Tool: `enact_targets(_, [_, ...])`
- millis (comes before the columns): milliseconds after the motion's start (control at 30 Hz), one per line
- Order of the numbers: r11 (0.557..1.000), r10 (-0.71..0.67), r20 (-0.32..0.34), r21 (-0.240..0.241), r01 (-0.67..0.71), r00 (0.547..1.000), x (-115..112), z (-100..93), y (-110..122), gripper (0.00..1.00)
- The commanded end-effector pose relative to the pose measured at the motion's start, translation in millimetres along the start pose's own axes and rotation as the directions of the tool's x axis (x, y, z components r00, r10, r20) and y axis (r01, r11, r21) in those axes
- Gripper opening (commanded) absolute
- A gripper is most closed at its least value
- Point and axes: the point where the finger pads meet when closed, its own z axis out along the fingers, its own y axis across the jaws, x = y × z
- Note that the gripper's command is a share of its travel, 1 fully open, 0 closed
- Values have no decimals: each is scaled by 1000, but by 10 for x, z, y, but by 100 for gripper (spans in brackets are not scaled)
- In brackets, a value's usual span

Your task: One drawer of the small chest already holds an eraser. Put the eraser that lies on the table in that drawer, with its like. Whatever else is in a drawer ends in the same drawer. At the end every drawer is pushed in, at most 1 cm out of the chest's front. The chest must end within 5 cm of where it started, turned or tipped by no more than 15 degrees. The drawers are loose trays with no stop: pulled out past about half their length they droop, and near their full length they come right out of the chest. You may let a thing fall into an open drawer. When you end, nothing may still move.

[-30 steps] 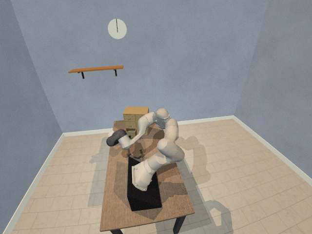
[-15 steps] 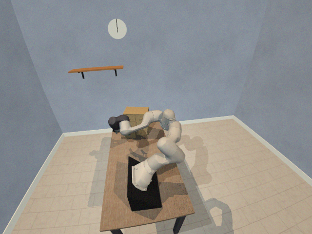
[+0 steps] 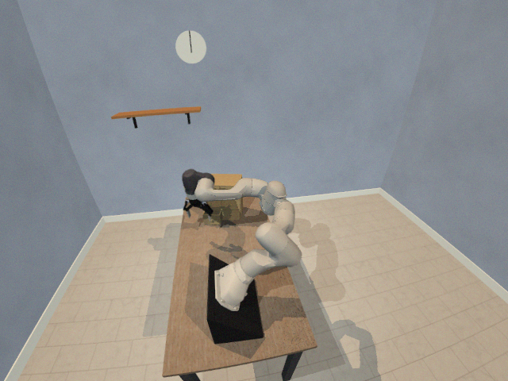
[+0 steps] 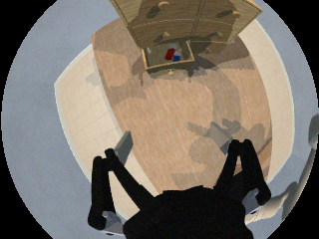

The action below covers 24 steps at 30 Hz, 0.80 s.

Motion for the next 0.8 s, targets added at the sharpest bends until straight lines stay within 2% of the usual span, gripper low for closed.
enact_targets(0, [994, -106, 67, -20, 108, 992, -80, 6, 26, 100])
enact_targets(333, [994, -103, 173, -20, 108, 980, -73, -29, 24, 100])
enact_targets(767, [994, -102, 195, -19, 108, 975, -72, -36, 24, 100])
